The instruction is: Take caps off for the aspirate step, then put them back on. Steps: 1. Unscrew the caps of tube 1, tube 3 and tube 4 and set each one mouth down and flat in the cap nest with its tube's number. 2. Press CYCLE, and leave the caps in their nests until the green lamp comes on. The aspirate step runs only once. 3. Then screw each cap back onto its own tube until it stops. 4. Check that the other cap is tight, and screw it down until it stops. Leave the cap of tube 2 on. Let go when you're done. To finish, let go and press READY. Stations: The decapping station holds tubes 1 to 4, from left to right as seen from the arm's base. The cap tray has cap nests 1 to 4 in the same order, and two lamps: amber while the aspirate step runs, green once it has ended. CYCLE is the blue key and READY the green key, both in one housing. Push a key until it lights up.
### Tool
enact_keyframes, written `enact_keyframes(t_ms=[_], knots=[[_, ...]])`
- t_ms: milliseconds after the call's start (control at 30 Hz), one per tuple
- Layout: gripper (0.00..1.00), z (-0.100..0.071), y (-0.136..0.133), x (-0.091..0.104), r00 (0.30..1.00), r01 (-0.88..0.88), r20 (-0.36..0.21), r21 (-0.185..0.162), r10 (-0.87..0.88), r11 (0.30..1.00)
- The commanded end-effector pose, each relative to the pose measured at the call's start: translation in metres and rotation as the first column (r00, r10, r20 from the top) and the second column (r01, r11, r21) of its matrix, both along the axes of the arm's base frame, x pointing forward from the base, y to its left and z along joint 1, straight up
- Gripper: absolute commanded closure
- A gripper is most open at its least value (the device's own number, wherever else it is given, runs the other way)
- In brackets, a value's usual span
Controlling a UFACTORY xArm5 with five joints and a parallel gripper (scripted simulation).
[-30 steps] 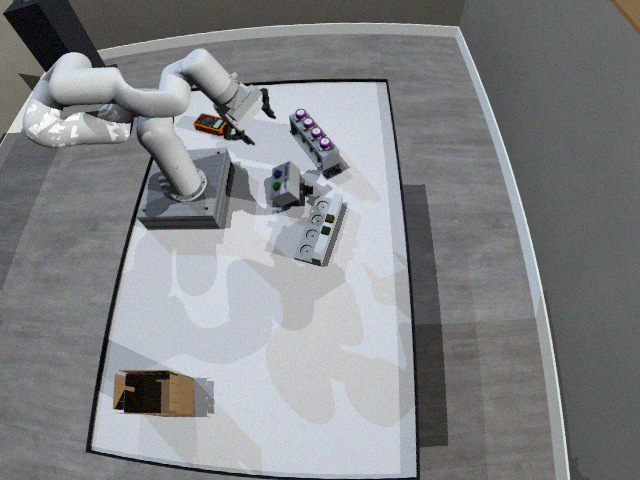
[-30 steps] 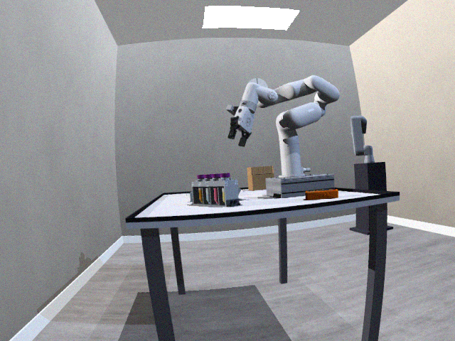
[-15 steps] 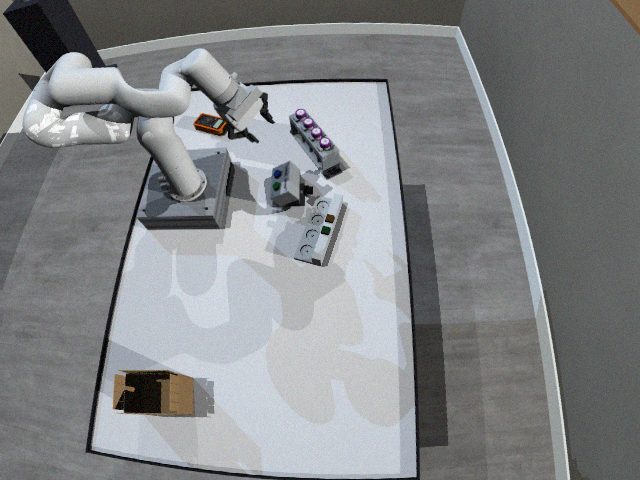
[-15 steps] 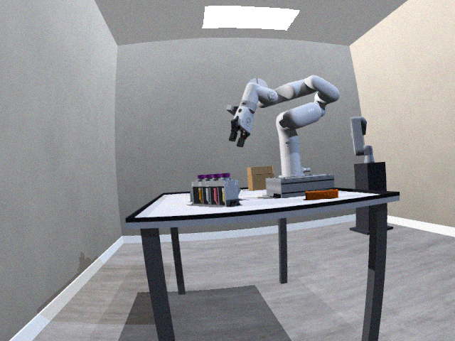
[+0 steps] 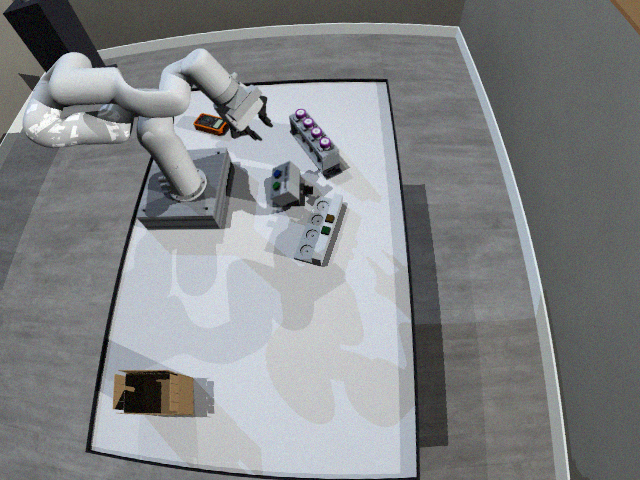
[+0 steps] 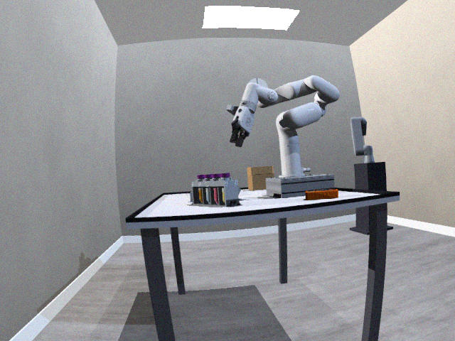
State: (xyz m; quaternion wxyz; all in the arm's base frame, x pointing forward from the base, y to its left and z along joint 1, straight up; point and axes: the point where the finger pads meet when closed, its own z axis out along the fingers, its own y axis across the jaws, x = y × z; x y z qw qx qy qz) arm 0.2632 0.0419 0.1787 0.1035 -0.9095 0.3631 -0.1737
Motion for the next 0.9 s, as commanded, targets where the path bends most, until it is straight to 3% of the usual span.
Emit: enact_keyframes(t_ms=[0,467,500,667,767,867], knots=[[0.54,0.001,0.000,0.001,1.000,0.000,0.003,0.000,0.000,1.000],[0.54,0.001,0.000,0.001,1.000,0.000,0.003,0.000,0.000,1.000],[0.54,-0.003,-0.001,0.008,1.000,0.010,-0.010,0.001,-0.010,1.000],[0.54,0.021,-0.004,0.011,0.993,-0.112,-0.054,-0.059,0.109,0.992],[0.54,0.026,-0.005,0.014,0.992,-0.117,-0.057,-0.061,0.114,0.991],[0.54,0.037,-0.008,0.023,0.981,-0.178,-0.091,-0.085,0.170,0.980]])
